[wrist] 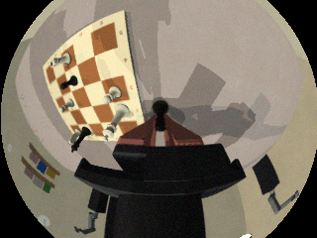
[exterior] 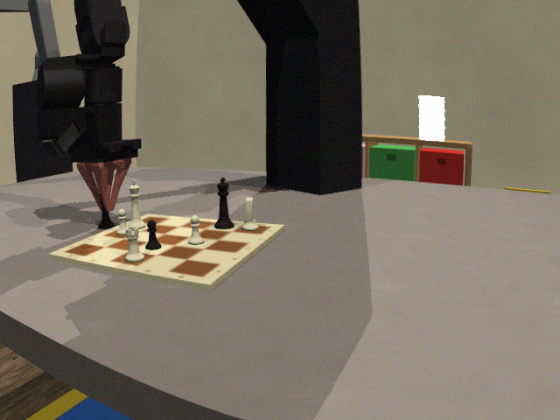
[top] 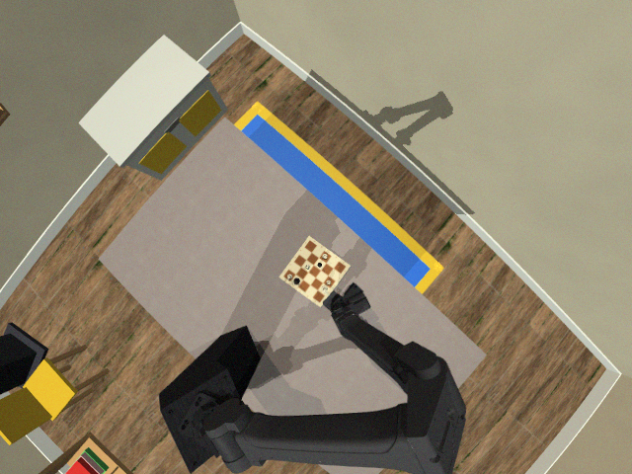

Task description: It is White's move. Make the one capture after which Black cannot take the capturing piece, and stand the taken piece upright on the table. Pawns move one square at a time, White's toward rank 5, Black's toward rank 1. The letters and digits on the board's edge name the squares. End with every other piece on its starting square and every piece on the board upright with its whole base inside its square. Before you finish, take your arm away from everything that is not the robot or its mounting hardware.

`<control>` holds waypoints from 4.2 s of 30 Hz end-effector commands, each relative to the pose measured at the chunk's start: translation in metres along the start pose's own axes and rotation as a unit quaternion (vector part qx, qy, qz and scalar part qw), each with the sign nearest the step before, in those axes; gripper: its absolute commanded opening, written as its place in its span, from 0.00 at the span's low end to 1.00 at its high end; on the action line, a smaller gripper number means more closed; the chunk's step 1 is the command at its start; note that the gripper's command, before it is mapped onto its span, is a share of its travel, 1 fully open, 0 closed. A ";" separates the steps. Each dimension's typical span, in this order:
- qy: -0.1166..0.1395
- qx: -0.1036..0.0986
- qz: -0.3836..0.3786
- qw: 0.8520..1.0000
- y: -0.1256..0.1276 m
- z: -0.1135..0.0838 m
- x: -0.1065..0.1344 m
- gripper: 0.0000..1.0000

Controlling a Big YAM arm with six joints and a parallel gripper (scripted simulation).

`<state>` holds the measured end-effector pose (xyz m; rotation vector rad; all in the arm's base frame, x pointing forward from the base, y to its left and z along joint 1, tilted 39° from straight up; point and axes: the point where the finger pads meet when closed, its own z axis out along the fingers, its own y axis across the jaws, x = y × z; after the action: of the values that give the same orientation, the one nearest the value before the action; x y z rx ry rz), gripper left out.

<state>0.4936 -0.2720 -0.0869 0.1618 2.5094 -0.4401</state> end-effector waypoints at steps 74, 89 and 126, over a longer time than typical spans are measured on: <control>0.007 -0.006 -0.001 1.000 0.008 -0.087 0.005 0.39; 0.007 -0.006 -0.001 1.000 0.007 -0.087 0.005 1.00; 0.002 -0.008 0.491 0.871 0.176 -0.074 -0.026 1.00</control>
<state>0.5058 -0.0887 -0.0619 1.0886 2.2285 -0.0726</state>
